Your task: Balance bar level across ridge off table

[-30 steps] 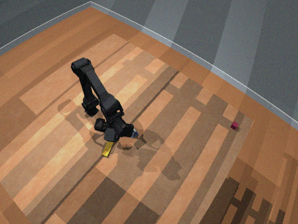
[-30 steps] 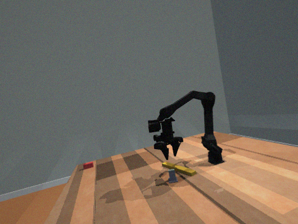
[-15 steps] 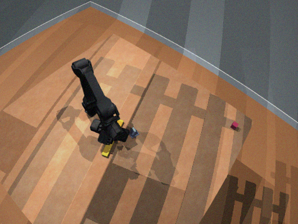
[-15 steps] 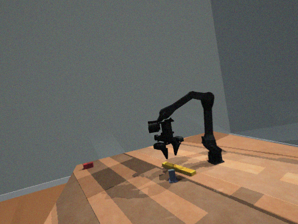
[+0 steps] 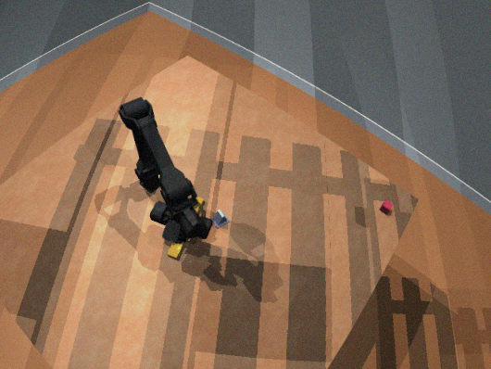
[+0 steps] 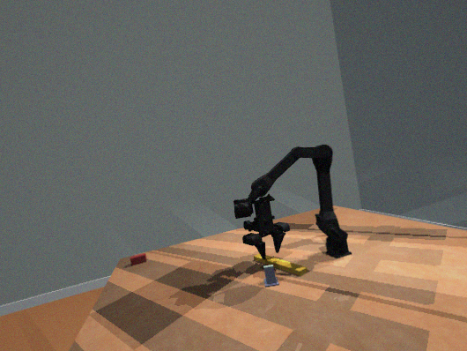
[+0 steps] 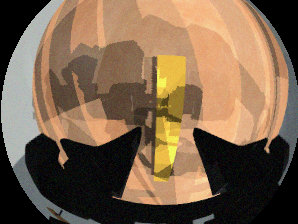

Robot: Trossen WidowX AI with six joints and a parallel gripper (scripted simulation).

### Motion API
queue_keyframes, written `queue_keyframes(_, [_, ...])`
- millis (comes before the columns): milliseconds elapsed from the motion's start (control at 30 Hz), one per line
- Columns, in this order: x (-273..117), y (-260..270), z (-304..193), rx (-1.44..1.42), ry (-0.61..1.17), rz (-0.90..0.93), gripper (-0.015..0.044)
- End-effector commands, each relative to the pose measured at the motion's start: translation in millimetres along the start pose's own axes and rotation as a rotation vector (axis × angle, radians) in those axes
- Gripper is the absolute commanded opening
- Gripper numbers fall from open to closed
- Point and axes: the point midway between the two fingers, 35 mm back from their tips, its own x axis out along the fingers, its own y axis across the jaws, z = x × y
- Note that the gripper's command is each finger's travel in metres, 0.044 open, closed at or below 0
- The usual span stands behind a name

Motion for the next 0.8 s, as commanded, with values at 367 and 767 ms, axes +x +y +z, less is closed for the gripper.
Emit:
queue_keyframes(367, [24, -2, -1, 0.006, 0.001, -0.007, 0.0315])
queue_keyframes(767, [24, -2, -1, 0.006, 0.001, -0.007, 0.0315])
